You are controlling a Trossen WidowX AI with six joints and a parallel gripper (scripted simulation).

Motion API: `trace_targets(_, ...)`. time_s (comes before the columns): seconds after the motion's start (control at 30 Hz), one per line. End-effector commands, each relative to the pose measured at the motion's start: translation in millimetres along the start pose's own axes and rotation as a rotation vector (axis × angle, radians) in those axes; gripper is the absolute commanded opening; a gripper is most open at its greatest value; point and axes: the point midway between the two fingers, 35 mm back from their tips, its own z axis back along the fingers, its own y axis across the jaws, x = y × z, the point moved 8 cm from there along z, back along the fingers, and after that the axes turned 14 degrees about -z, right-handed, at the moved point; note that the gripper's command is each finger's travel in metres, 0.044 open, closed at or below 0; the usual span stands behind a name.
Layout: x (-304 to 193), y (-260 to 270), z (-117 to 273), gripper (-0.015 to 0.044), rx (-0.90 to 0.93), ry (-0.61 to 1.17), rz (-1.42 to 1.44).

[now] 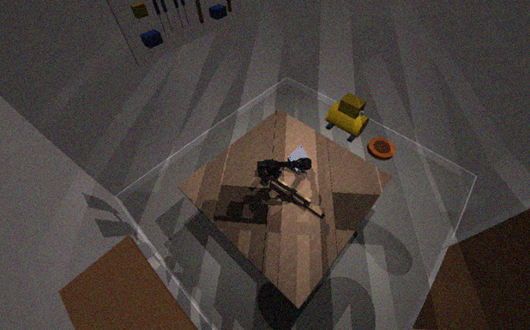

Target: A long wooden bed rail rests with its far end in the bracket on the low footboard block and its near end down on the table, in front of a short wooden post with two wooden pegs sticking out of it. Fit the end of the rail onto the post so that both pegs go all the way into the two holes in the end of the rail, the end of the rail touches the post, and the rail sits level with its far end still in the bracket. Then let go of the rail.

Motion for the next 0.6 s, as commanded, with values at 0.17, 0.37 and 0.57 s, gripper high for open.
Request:
trace_targets(0.17,23.1,6.8,23.2,0.0440,-0.010,0.005,0.002)
trace_targets(0.37,29.8,9.2,29.5,0.0440,-0.013,0.006,0.002)
trace_targets(0.57,29.8,9.2,29.5,0.0440,-0.013,0.006,0.002)
